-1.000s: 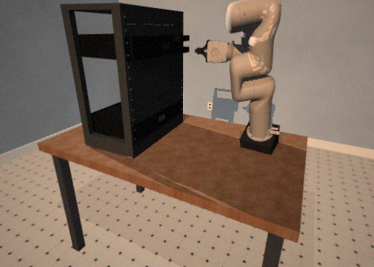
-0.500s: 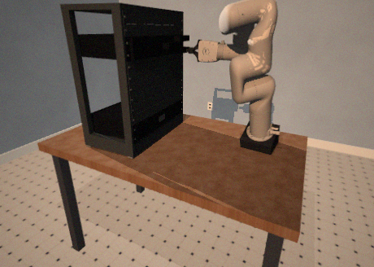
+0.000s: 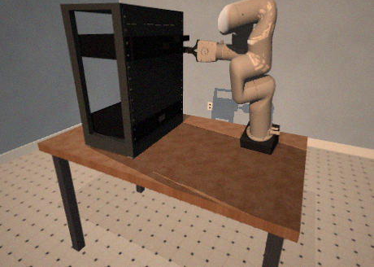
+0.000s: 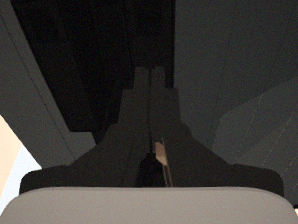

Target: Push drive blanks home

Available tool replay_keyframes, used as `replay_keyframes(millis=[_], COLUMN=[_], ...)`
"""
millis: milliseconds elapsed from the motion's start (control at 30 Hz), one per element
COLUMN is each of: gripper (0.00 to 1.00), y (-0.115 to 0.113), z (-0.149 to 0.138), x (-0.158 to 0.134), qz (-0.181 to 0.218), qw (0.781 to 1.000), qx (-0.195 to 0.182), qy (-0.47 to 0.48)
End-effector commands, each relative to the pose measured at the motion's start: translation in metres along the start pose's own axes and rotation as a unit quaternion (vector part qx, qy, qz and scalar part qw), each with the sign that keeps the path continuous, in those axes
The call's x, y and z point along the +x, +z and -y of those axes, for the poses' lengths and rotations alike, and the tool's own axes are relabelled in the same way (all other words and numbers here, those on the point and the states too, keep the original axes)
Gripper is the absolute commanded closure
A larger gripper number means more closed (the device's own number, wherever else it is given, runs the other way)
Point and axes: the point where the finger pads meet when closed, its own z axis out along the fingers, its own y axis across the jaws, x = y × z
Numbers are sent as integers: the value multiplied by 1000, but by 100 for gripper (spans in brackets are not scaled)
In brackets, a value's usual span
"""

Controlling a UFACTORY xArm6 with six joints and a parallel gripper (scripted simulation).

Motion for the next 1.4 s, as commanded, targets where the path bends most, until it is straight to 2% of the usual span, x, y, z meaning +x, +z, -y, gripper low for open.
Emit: replay_keyframes(millis=[0,567,1367], gripper=[100,100,100], y=[1,2,19], z=[1,1,1], x=[0,0,0], qz=[0,0,0], qw=[1000,1000,1000], qx=[1,1,1], qy=[-1,-1,-1])
